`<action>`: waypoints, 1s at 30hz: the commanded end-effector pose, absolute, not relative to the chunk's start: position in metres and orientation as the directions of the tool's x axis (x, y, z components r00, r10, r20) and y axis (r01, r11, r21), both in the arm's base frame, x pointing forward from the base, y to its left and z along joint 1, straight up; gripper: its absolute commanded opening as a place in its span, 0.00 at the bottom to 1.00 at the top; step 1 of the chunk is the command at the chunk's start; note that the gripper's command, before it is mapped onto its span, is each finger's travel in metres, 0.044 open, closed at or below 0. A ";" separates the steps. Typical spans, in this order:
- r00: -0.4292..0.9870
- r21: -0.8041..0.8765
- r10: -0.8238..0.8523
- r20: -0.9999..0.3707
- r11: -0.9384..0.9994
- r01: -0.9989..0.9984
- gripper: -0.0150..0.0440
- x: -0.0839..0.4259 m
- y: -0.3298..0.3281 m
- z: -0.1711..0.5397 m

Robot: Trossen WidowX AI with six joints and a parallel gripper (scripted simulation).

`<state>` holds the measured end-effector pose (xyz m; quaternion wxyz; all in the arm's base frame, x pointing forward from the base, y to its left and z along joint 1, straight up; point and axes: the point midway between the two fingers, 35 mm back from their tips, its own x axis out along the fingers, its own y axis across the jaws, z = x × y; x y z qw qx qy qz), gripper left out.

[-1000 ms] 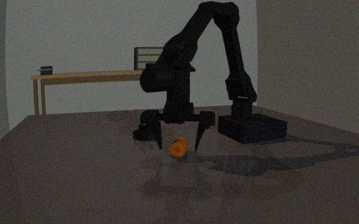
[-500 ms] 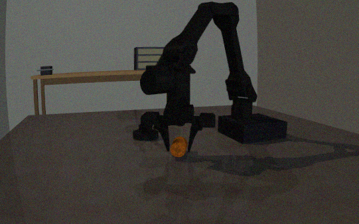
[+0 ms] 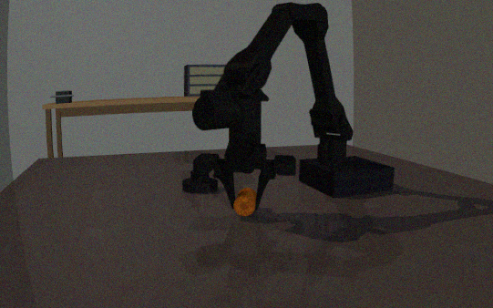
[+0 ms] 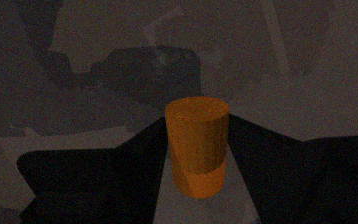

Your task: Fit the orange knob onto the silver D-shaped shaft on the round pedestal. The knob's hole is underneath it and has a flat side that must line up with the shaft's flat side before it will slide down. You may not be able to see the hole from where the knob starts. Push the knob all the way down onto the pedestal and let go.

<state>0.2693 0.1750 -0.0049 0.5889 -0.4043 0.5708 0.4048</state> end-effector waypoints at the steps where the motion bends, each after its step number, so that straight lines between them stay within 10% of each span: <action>1: 0.026 -0.014 0.033 -0.999 0.344 -0.939 0.56 0.269 0.174 -0.004; 30: 0.169 -0.008 0.442 -0.881 0.344 -0.939 0.56 0.261 0.149 0.009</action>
